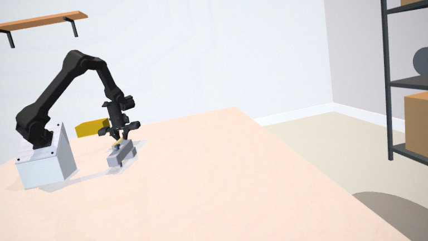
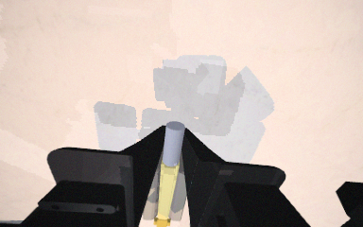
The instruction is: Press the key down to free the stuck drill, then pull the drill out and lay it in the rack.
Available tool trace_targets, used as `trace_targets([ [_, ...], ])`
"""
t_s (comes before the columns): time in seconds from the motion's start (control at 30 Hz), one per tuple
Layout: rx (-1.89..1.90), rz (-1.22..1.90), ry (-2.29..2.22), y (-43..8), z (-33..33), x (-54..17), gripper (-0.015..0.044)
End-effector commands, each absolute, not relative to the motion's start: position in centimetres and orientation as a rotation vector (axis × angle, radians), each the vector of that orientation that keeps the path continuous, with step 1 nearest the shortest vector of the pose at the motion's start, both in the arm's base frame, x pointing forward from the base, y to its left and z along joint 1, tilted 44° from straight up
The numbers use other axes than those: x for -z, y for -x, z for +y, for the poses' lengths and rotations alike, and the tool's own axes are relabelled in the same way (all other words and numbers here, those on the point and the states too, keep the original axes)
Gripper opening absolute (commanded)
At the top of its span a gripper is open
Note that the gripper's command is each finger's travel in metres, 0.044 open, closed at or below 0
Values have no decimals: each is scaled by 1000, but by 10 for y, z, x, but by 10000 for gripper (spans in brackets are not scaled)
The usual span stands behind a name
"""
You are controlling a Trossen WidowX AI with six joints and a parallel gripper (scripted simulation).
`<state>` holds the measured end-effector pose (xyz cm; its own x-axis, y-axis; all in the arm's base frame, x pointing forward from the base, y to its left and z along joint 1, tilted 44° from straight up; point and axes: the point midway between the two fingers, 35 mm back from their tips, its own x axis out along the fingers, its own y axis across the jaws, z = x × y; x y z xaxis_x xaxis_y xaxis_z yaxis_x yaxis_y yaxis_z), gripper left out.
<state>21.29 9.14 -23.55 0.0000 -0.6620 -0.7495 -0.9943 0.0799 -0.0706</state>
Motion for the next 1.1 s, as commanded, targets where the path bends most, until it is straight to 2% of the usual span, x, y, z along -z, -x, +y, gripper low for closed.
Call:
trace_targets([
  [0.0, -670, 1731, 1651, -213, 91, 235, 184],
  [0.33, -670, 1731, 1651, -213, 91, 235, 440],
  [1.07, -665, 1748, 1655, -212, 143, 179, 440],
])
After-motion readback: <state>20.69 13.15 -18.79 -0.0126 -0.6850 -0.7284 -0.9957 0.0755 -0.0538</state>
